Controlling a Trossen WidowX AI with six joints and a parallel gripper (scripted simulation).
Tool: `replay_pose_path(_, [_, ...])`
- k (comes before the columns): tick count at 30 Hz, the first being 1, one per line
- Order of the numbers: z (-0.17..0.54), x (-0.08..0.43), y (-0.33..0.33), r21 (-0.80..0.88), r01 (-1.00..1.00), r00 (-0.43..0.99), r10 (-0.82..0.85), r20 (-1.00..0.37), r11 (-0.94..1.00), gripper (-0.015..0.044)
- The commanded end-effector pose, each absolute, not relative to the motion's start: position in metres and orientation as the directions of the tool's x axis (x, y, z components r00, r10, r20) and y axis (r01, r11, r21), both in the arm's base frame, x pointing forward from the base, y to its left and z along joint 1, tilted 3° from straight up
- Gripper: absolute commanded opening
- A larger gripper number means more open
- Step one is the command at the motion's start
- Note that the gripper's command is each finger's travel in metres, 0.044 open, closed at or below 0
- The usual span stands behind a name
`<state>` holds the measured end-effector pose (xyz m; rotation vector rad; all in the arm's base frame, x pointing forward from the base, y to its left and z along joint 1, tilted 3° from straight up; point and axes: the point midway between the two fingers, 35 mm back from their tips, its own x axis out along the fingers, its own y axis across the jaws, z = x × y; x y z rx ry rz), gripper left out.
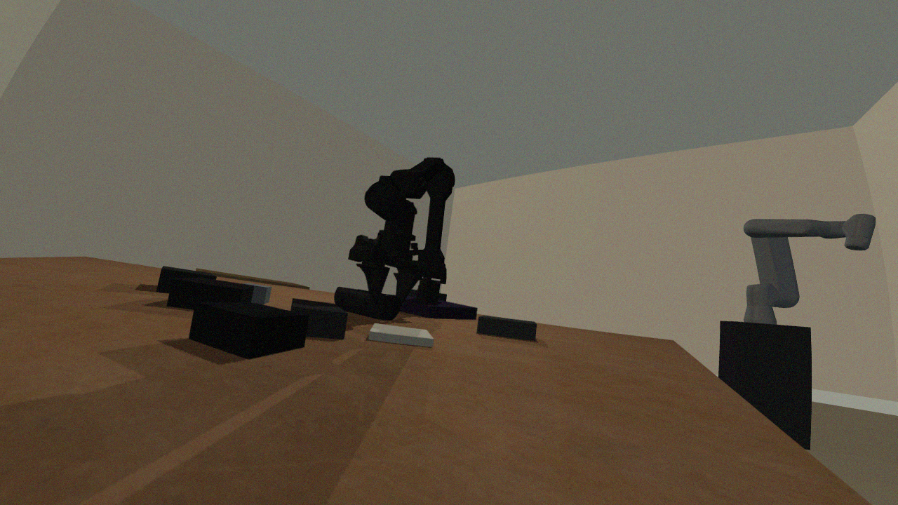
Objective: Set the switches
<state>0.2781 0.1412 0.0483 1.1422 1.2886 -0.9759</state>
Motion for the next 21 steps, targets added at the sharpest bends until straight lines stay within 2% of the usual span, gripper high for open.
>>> replay_pose_path(1, [0.048, 0.278, 0.141, 0.081, 0.977, 0.068, 0.073, -0.995, 0.195, 0.0416])
replay_pose_path(2, [0.048, 0.278, 0.141, 0.081, 0.977, 0.068, 0.073, -0.995, 0.195, 0.0440])
replay_pose_path(11, [0.050, 0.279, 0.139, 0.082, 0.977, 0.069, 0.072, -0.995, 0.195, 0.0440])
replay_pose_path(16, [0.081, 0.287, 0.087, 0.082, 0.977, 0.070, 0.067, -0.995, 0.195, 0.0440])
replay_pose_path(21, [0.085, 0.288, 0.079, 0.082, 0.977, 0.071, 0.066, -0.995, 0.195, 0.0440])
